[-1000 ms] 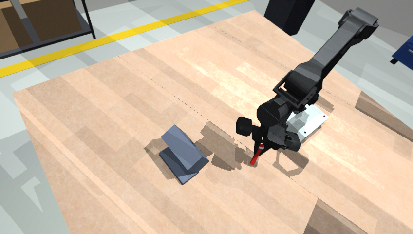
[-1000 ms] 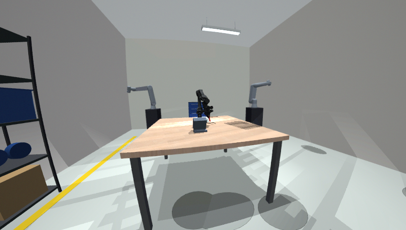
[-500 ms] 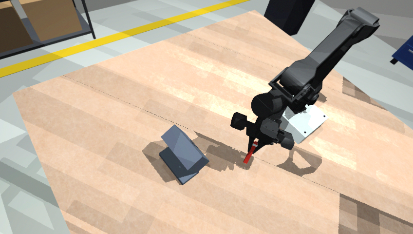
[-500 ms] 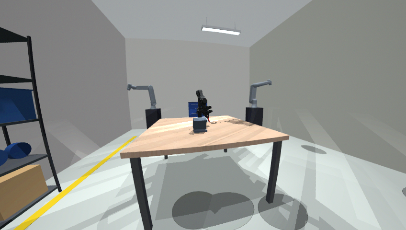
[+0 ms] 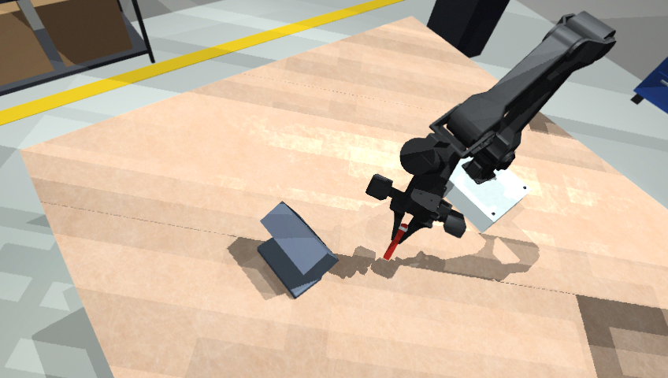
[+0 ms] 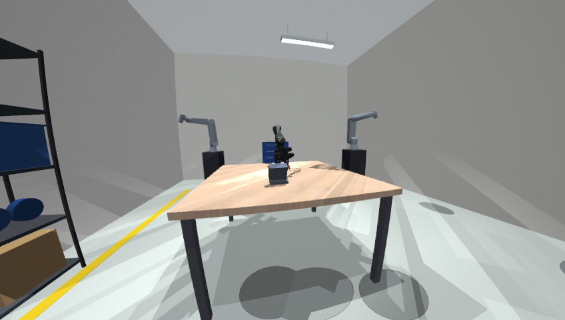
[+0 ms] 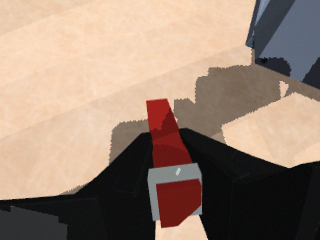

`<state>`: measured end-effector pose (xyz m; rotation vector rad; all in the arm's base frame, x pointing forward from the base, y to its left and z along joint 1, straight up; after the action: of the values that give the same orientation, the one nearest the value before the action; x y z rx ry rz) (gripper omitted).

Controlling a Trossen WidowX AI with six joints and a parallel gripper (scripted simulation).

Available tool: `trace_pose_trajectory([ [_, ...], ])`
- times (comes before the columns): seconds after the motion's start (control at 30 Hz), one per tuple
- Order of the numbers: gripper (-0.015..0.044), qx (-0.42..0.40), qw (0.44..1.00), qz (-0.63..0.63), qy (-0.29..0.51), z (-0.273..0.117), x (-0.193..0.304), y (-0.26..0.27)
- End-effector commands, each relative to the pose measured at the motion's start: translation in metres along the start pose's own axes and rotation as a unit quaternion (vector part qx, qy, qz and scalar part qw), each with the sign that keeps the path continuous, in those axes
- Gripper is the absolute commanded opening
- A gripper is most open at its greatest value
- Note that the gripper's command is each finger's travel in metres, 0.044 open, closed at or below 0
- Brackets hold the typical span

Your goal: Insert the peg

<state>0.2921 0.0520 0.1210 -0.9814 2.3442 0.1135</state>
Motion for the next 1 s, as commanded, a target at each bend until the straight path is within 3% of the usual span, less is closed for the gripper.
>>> trace_pose_trajectory([
  [0.0, 0.0, 0.01, 1.0, 0.013, -0.015, -0.003, 0.002, -0.005],
  [0.97, 0.0, 0.067, 0.99, 0.079, -0.091, -0.011, 0.022, -0.032],
])
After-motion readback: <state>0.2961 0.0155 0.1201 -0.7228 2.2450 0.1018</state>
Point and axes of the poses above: the point midway between the two fingers, 35 mm back from their tips, its own z axis out along the fingers, its own y axis across the jaws, x = y × z, the point moved 5 cm from there along -z, back along the fingers, and after that the axes turned 8 degrees about -z, right-handed, at the moved point
